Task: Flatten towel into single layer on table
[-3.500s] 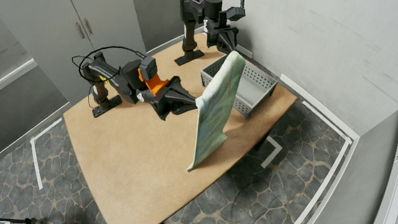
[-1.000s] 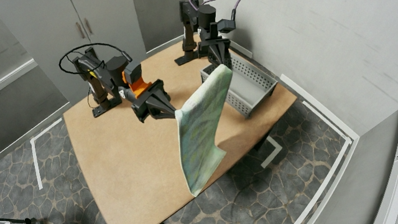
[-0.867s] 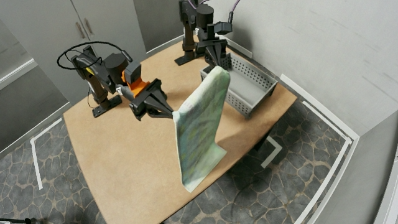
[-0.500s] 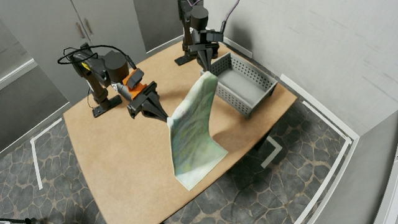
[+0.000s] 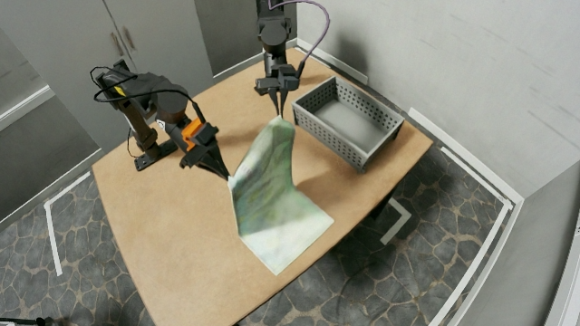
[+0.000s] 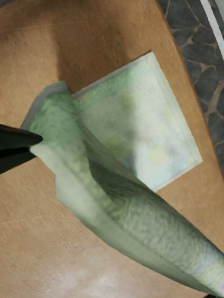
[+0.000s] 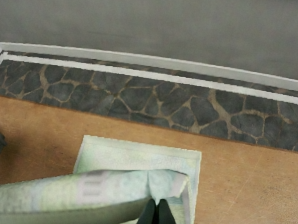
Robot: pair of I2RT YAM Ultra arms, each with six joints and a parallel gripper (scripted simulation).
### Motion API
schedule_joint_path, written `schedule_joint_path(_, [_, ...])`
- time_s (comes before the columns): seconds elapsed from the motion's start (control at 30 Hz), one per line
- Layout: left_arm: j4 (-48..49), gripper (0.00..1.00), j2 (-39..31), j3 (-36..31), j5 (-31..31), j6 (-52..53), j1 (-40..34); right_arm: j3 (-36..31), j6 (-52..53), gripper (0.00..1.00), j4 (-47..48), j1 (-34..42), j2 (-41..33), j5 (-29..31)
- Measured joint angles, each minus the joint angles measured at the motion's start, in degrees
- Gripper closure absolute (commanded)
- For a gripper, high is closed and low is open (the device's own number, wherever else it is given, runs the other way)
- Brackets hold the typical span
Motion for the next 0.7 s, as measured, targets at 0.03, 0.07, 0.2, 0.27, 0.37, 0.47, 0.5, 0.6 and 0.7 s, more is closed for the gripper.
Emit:
schedule_joint_path(0.03, [-0.92, 1.00, 0.02, 0.02, 0.00, 0.00, -0.22, 0.00, 0.00, 1.00, -1.14, 0.00, 0.02, 0.00])
schedule_joint_path(0.07, [-1.79, 1.00, 0.04, 0.02, -0.07, -0.02, -0.37, 0.02, 0.00, 1.00, -2.43, -0.04, 0.02, 0.00])
schedule_joint_path(0.2, [-5.84, 1.00, 0.33, 0.00, -0.04, -0.02, -1.77, 0.02, 0.00, 1.00, -8.28, -0.22, 0.00, 0.00])
schedule_joint_path(0.27, [-7.58, 1.00, 0.26, -0.20, -0.07, -0.02, -2.78, -0.33, 0.00, 1.00, -10.45, -0.26, -0.11, 0.00])
schedule_joint_path(0.37, [-9.53, 1.00, 0.22, -1.49, -0.07, -0.02, -4.42, -3.45, -0.02, 1.00, -12.55, -0.33, -1.44, 0.00])
schedule_joint_path(0.47, [-10.51, 1.00, -0.13, -4.15, -0.07, -0.02, -6.01, -10.25, -0.02, 1.00, -12.74, -0.39, -4.50, 0.00])
schedule_joint_path(0.5, [-9.97, 1.00, -0.83, -6.38, -0.07, -0.02, -6.58, -13.42, -0.02, 1.00, -12.15, -0.42, -5.99, 0.00])
schedule_joint_path(0.6, [-10.05, 1.00, -1.33, -10.03, 0.07, -0.02, -7.85, -18.23, -0.04, 1.00, -12.37, -0.42, -8.15, 0.00])
schedule_joint_path(0.7, [-7.52, 1.00, -3.15, -15.23, 0.02, -0.04, -8.72, -24.37, -0.04, 1.00, -9.35, -0.42, -11.43, -0.02])
